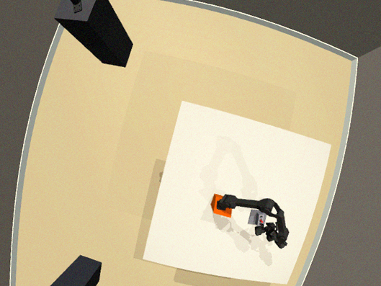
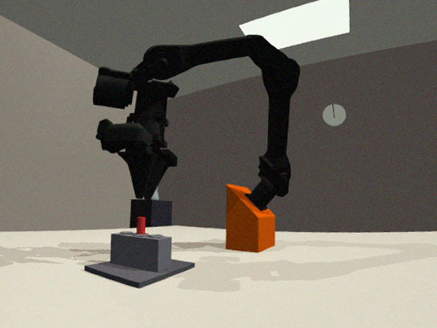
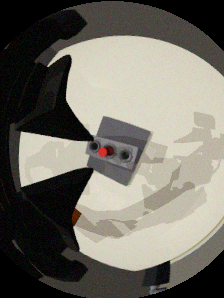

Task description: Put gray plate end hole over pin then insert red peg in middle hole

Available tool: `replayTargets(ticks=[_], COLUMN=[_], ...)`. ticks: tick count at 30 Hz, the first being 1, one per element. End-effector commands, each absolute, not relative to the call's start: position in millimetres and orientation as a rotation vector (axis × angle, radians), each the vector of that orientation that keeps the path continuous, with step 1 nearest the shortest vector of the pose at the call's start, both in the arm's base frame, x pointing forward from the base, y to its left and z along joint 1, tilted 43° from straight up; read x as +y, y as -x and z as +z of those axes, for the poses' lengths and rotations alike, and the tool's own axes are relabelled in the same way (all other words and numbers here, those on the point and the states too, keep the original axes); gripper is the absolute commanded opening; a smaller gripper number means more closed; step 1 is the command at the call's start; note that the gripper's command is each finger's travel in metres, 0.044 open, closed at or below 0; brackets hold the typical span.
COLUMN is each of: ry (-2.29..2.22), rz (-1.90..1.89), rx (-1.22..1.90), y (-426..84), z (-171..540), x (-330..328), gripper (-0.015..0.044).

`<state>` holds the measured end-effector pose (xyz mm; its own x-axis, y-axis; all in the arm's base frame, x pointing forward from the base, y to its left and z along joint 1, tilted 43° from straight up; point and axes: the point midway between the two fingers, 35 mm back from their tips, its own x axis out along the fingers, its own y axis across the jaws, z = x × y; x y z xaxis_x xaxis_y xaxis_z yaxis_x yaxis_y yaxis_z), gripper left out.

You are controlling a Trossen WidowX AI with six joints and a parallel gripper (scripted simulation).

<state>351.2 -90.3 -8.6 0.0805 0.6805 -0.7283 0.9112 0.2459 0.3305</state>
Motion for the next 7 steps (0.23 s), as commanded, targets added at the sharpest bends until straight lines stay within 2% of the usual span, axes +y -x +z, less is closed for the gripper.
replayTargets(ticks=[1, 7], ry=[-1.487, -1.487], rz=[-0.336, -0.336], rx=[1.660, 1.660], y=[-351.0, -350.6], z=[-6.2, -3.0], x=[-92.5, -94.7], gripper=[0.0150, 0.0150])
